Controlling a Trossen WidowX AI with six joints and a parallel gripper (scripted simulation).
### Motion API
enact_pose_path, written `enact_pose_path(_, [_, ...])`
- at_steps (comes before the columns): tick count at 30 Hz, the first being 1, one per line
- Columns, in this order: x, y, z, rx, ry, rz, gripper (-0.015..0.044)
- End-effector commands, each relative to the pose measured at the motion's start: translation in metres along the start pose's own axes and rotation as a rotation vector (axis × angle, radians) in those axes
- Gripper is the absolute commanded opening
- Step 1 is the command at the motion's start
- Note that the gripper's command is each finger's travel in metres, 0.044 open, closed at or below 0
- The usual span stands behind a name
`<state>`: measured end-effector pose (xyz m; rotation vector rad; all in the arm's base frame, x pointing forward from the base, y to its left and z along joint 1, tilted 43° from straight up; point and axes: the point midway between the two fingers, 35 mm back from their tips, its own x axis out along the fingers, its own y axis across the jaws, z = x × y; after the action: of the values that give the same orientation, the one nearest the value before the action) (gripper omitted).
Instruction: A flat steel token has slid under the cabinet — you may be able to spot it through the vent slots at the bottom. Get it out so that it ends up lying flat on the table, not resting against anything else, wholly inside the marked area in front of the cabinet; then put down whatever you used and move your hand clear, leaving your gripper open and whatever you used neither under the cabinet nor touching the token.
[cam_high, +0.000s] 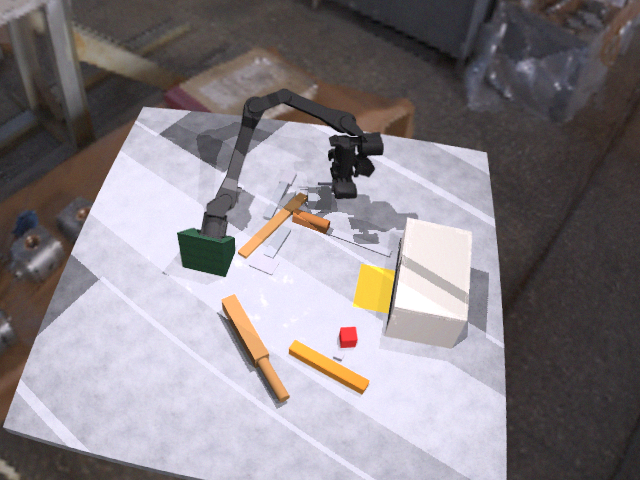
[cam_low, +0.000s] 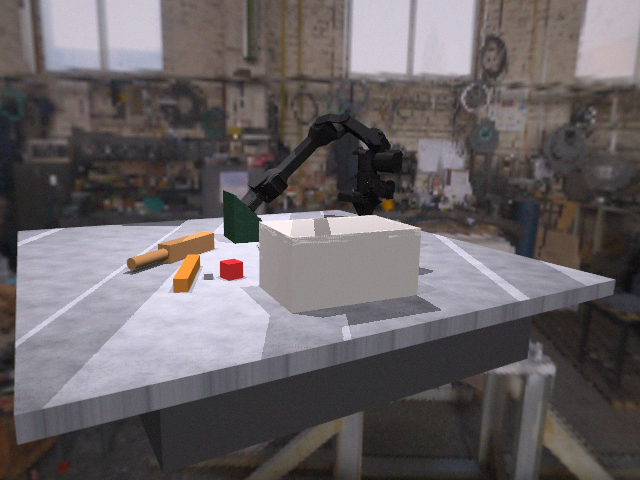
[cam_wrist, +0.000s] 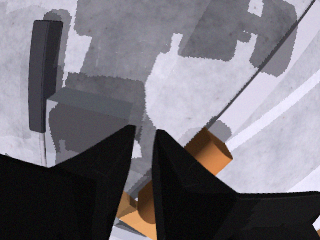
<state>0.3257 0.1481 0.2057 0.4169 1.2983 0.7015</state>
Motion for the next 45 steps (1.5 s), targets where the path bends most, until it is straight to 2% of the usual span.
enact_pose_path(1, [-0.004,-0.011,-0.015,0.100,0.001,-0.001,0.0131])
enact_pose_path(6, [-0.008,-0.029,-0.044,0.275,0.007,0.000,0.0263])
enact_pose_path(7, [-0.008,-0.031,-0.050,0.304,0.008,0.000,0.0270])
enact_pose_path(14, [-0.008,-0.042,-0.095,0.497,0.013,0.004,0.0270])
enact_pose_path(21, [-0.005,-0.041,-0.099,0.502,0.014,0.004,0.0270])
enact_pose_path(28, [0.030,-0.040,-0.099,0.502,0.013,0.006,0.0270])
enact_pose_path(45, [0.044,-0.041,-0.097,0.502,0.013,0.006,0.0270])
